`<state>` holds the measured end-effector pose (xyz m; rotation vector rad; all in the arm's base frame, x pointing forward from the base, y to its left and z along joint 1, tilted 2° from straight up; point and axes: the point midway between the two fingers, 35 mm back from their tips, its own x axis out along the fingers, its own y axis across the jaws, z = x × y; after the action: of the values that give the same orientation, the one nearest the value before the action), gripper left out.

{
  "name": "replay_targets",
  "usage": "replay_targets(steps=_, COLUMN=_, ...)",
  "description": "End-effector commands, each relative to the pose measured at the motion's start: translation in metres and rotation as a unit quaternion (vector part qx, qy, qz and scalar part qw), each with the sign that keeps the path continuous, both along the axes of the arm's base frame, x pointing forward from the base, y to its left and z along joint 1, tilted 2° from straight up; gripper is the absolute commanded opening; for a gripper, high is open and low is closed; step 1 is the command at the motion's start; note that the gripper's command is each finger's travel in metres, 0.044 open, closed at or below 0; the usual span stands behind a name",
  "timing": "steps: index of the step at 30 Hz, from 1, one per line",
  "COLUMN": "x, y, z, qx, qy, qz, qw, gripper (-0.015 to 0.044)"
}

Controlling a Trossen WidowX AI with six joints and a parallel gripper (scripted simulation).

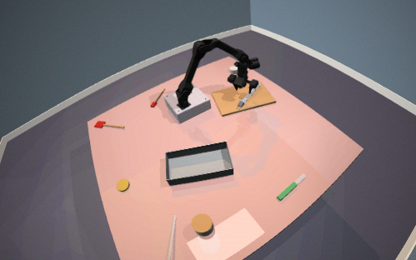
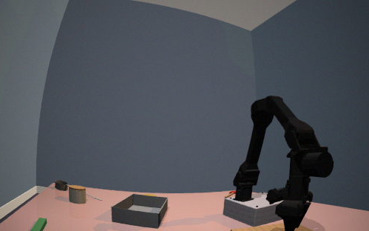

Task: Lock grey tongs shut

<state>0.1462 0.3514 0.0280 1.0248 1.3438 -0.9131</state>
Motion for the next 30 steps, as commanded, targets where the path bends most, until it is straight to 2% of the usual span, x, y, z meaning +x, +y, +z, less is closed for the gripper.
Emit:
replay_targets(steps=1, x=0.003, y=-0.011, z=0.008, qx=-0.001, qy=0.001, qz=0.001, qw=1.0, gripper=0.044)
replay_targets(steps=13, x=0.01, y=-0.152, z=0.073, qx=-0.007, qy=-0.002, qz=0.003, qw=1.0, gripper=0.044)
replay_targets(steps=22, x=0.01, y=-0.154, z=0.075, qx=-0.007, qy=-0.002, qz=0.003, qw=1.0, gripper=0.044)
replay_targets(steps=30, x=0.007, y=-0.154, z=0.124, qx=-0.006, qy=-0.006, qz=0.001, qw=1.0, gripper=0.044)
